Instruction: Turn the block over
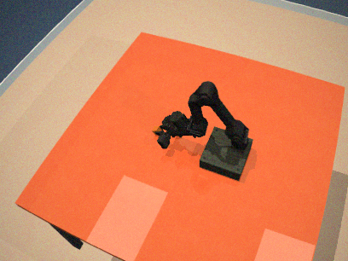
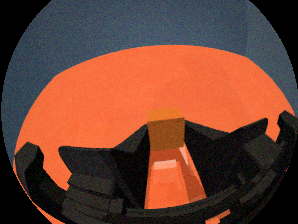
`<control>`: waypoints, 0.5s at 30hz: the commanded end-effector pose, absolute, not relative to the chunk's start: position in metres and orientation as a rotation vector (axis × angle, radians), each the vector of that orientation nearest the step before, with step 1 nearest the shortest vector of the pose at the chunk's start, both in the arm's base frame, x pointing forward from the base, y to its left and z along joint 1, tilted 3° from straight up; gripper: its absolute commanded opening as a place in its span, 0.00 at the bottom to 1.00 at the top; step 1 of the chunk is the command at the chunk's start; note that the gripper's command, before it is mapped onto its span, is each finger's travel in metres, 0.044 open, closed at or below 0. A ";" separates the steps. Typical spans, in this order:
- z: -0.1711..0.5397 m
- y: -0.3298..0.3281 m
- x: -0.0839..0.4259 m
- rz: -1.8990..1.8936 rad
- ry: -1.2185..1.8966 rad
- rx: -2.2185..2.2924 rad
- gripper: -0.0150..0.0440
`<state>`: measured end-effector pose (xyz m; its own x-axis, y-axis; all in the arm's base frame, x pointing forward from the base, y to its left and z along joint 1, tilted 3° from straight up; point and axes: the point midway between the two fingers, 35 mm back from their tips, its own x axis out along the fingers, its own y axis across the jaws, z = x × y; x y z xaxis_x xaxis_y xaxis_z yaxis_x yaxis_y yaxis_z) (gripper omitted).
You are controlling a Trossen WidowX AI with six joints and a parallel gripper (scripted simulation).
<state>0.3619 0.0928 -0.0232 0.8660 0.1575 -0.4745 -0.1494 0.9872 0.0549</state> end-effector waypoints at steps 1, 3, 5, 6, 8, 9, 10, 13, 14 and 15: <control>-0.023 0.092 0.362 0.155 0.497 0.020 0.57; -0.023 0.092 0.362 0.155 0.497 0.020 0.65; -0.023 0.092 0.362 0.155 0.497 0.020 0.74; -0.023 0.092 0.362 0.155 0.497 0.020 0.79; -0.023 0.092 0.362 0.155 0.497 0.020 0.88; -0.023 0.092 0.362 0.155 0.497 0.020 0.92; -0.023 0.092 0.362 0.155 0.497 0.020 0.97; -0.023 0.092 0.362 0.155 0.497 0.020 1.00; -0.023 0.092 0.362 0.155 0.497 0.020 1.00; -0.023 0.092 0.362 0.155 0.497 0.020 1.00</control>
